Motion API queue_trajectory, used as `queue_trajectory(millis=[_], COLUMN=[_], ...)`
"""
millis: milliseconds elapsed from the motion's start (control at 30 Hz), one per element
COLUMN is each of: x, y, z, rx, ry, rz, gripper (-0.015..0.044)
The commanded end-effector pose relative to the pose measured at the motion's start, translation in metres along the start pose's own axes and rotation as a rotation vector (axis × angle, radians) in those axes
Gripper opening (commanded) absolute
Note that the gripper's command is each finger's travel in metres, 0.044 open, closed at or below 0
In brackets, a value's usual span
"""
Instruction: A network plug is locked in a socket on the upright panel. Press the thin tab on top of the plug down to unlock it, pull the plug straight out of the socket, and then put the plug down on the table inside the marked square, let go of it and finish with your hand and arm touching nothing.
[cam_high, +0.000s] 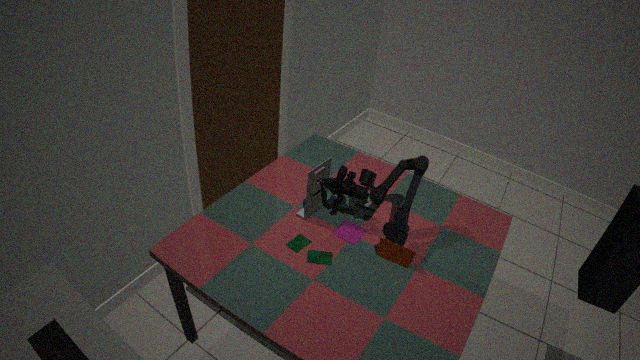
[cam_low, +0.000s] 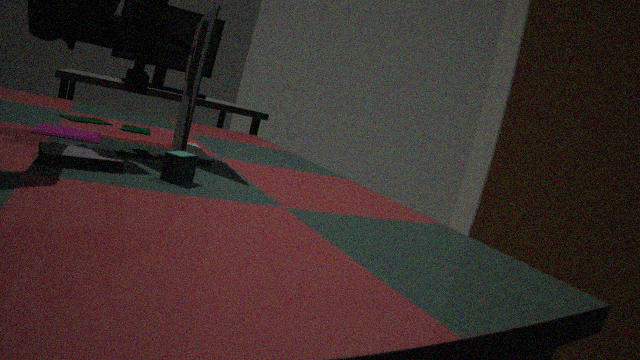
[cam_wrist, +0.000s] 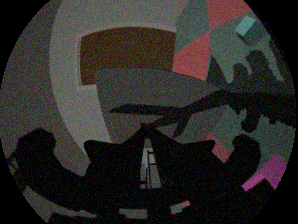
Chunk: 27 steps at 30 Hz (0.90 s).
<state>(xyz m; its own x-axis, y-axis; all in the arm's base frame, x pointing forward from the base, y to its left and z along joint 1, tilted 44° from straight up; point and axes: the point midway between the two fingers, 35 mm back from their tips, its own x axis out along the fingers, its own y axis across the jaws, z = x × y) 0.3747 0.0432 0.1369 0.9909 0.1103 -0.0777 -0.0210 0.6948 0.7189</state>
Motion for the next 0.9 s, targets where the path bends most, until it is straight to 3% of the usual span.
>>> queue_trajectory(millis=[0, 867], x=[-0.004, -0.019], y=[0.0, 0.0], z=[-0.001, -0.006], rx=[0.002, 0.002], ry=[0.002, 0.003], rz=[0.0, -0.001], gripper=[0.0, 0.0])
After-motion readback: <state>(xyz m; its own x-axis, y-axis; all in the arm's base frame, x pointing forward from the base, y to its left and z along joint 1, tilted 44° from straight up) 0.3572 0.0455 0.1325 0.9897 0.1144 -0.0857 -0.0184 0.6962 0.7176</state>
